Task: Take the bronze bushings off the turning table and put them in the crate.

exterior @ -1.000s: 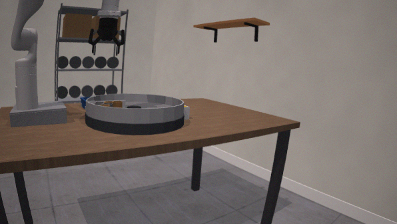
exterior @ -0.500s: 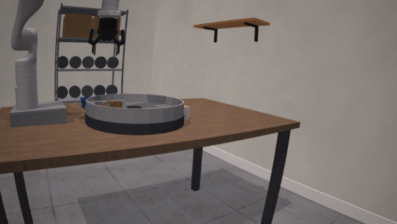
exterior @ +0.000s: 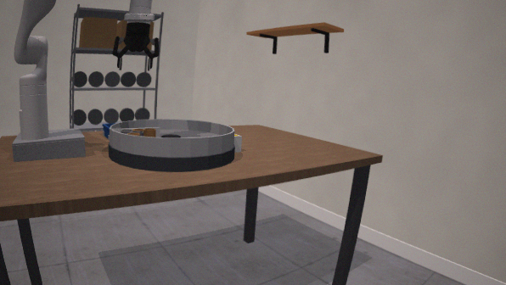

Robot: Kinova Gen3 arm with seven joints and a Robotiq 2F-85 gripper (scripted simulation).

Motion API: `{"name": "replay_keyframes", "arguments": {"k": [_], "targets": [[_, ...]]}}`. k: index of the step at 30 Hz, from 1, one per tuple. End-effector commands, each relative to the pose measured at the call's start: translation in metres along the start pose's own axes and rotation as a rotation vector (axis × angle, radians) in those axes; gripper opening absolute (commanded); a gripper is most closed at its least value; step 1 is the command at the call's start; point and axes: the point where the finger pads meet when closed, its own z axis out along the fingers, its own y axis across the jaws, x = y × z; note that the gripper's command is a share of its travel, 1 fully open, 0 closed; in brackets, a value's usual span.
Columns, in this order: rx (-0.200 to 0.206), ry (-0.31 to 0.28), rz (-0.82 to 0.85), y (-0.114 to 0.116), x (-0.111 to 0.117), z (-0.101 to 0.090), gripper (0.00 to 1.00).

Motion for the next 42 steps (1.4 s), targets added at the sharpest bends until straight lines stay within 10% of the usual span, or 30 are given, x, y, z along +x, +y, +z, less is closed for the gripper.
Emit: {"name": "replay_keyframes", "arguments": {"k": [1, 28, 33, 42], "targets": [[0.001, 0.000, 0.000, 0.000, 0.000, 0.000, 1.00], [0.001, 0.000, 0.000, 0.000, 0.000, 0.000, 1.00], [0.005, -0.002, -0.006, -0.005, -0.006, 0.035, 1.00], [0.005, -0.002, -0.006, -0.005, -0.006, 0.035, 1.00]]}}
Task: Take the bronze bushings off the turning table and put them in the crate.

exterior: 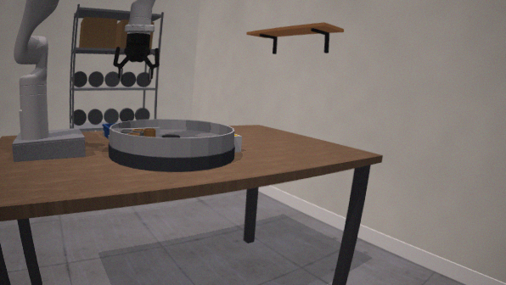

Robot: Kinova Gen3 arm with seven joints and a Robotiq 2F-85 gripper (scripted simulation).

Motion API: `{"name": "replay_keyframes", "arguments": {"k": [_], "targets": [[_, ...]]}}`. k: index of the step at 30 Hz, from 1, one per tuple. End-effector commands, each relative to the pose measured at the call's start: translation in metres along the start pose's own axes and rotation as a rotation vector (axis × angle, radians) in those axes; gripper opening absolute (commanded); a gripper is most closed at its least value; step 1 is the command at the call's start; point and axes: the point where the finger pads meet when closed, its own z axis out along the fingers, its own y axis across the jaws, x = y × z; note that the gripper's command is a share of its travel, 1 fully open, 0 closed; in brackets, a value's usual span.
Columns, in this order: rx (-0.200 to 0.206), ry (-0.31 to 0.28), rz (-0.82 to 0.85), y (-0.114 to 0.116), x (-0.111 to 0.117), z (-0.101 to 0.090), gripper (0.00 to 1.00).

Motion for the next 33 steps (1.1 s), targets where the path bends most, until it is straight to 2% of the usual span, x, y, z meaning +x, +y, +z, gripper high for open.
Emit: {"name": "replay_keyframes", "arguments": {"k": [1, 3, 8, 33], "targets": [[0.002, -0.001, 0.005, -0.001, -0.001, 0.002, 1.00], [0.002, -0.001, 0.005, -0.001, -0.001, 0.002, 1.00], [0.005, -0.002, -0.007, -0.005, -0.006, 0.035, 1.00], [0.005, 0.000, -0.013, -0.005, -0.005, 0.033, 1.00]]}}
